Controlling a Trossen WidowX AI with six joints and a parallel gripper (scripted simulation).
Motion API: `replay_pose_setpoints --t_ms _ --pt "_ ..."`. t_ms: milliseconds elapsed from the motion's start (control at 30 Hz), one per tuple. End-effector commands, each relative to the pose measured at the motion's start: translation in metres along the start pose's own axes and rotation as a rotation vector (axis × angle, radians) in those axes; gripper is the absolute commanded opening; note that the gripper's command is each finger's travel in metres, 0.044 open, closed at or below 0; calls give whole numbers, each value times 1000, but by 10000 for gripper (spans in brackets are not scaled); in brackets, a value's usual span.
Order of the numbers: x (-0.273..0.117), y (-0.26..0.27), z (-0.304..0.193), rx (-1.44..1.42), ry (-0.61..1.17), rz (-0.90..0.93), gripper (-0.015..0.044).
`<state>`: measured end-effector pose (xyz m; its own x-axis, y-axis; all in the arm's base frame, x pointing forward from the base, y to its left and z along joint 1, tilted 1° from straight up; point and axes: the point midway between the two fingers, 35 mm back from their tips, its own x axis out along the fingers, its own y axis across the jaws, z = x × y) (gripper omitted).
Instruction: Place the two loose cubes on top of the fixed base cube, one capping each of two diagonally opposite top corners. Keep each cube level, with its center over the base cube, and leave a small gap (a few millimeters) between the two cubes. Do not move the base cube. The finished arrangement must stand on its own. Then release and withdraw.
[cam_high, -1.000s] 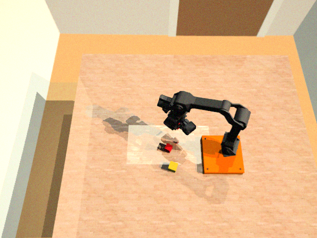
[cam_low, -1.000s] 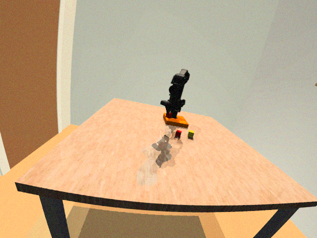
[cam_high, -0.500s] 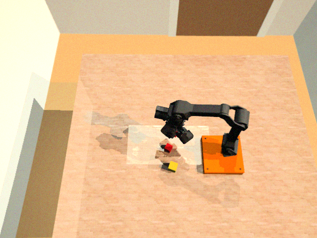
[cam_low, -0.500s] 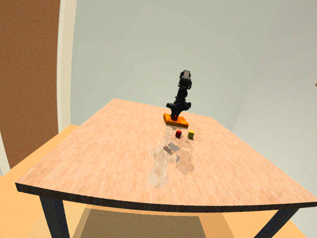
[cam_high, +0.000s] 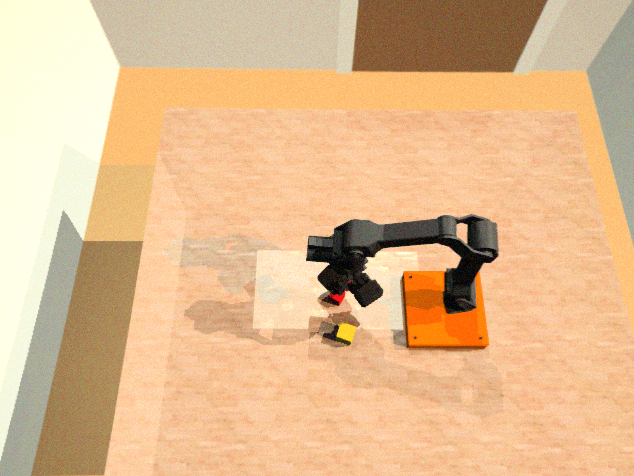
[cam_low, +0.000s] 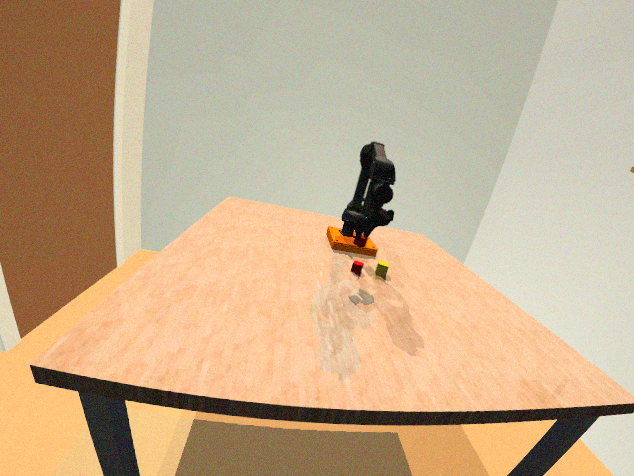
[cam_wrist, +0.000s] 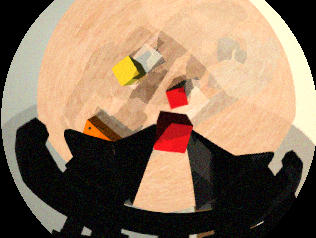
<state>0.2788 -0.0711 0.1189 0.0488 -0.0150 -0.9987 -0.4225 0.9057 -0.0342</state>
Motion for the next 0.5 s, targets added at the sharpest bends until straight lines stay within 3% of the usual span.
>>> replay_pose_setpoints --t_ms 0,467 --pt "5 12 6 20 8 6 105" --pt "12 46 28 74 0 11 105"
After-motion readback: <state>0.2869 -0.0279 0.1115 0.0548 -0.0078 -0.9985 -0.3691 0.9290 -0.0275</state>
